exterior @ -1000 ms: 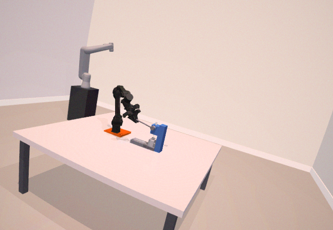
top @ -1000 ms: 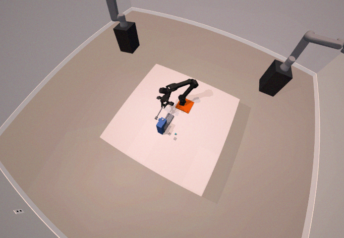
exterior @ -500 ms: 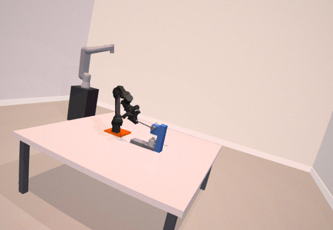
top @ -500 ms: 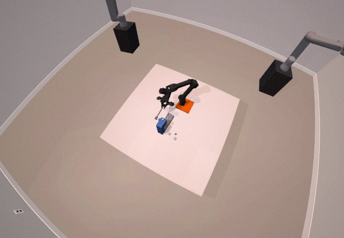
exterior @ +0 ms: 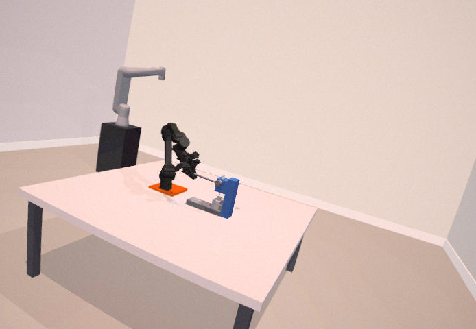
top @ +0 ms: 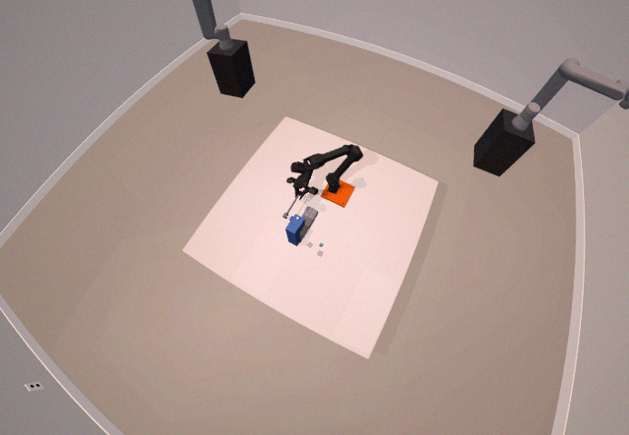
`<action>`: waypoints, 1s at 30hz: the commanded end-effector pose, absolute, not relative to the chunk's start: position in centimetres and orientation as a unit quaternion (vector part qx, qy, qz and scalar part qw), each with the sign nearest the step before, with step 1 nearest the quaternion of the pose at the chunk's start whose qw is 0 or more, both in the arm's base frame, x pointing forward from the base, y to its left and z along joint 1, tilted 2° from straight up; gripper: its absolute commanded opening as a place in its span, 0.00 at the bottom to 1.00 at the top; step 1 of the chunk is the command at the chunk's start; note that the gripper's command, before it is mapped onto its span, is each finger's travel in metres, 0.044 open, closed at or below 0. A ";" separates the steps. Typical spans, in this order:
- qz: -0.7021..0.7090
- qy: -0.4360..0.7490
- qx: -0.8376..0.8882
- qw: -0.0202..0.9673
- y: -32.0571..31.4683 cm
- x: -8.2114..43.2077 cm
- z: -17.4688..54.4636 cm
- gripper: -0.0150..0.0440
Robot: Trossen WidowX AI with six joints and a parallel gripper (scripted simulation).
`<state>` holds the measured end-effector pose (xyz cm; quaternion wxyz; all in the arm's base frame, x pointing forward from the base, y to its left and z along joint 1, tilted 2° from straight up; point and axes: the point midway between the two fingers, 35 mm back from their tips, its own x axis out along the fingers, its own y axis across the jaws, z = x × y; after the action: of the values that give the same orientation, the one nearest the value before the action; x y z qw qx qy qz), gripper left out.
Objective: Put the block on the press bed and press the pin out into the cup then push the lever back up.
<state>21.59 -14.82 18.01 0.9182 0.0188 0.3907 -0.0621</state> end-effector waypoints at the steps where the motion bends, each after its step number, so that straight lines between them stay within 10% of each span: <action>1: -0.062 0.392 0.016 0.918 -14.9 21.6 17.6 0.25; 30: -0.062 0.392 0.016 0.918 -14.9 21.7 16.2 0.25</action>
<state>21.61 -14.85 16.39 0.9180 0.0188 0.3912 -0.0621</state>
